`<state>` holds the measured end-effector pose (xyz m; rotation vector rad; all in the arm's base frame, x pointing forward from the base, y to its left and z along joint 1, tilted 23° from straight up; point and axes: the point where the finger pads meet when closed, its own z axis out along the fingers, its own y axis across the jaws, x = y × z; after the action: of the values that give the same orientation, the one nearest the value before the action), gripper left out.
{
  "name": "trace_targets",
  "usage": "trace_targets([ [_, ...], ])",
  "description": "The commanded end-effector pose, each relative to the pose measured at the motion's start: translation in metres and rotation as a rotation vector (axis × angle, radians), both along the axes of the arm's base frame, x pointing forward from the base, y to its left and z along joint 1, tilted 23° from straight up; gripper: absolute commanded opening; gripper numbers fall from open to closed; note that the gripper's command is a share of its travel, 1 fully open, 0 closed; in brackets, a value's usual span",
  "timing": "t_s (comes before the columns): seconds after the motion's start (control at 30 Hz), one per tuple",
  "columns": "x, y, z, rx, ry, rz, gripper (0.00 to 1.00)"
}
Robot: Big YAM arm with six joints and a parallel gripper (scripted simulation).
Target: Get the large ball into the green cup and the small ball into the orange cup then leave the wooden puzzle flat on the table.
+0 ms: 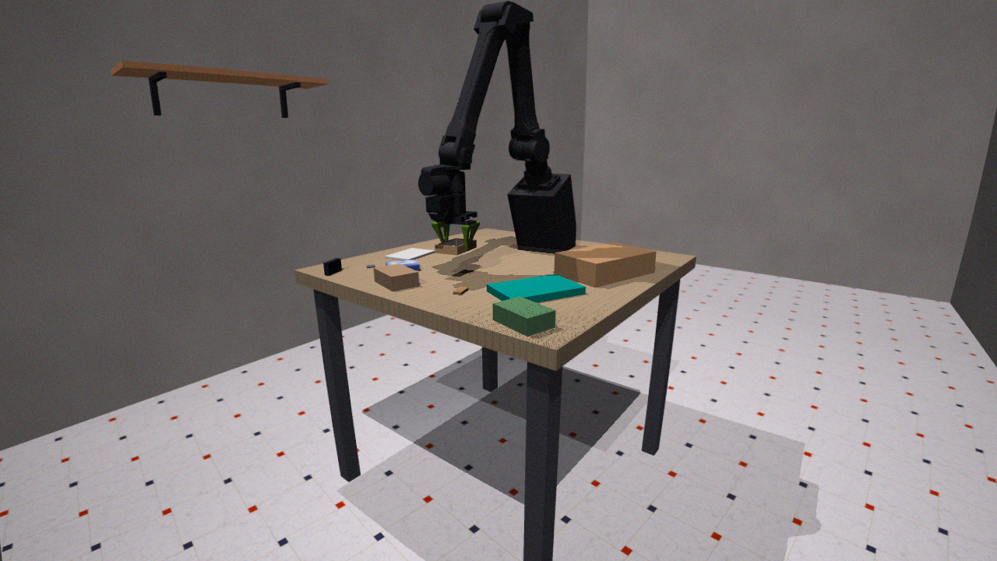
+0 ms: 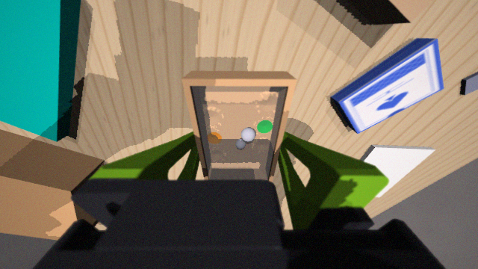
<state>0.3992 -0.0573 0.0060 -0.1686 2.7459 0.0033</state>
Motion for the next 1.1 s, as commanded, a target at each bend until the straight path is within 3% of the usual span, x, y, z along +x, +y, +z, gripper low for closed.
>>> trace_targets([
  [0.0, 0.016, -0.008, 0.012, -0.005, -0.035, -0.001, 0.69],
  [0.47, 0.007, -0.003, 0.009, -0.009, -0.042, -0.011, 0.69],
  [0.87, 0.015, 0.001, 0.013, -0.027, -0.022, -0.01, 0.69],
  [0.9, 0.008, 0.003, 0.013, -0.042, -0.047, -0.016, 0.69],
  [1.07, 0.013, -0.004, 0.018, -0.029, -0.059, -0.01, 0.69],
])
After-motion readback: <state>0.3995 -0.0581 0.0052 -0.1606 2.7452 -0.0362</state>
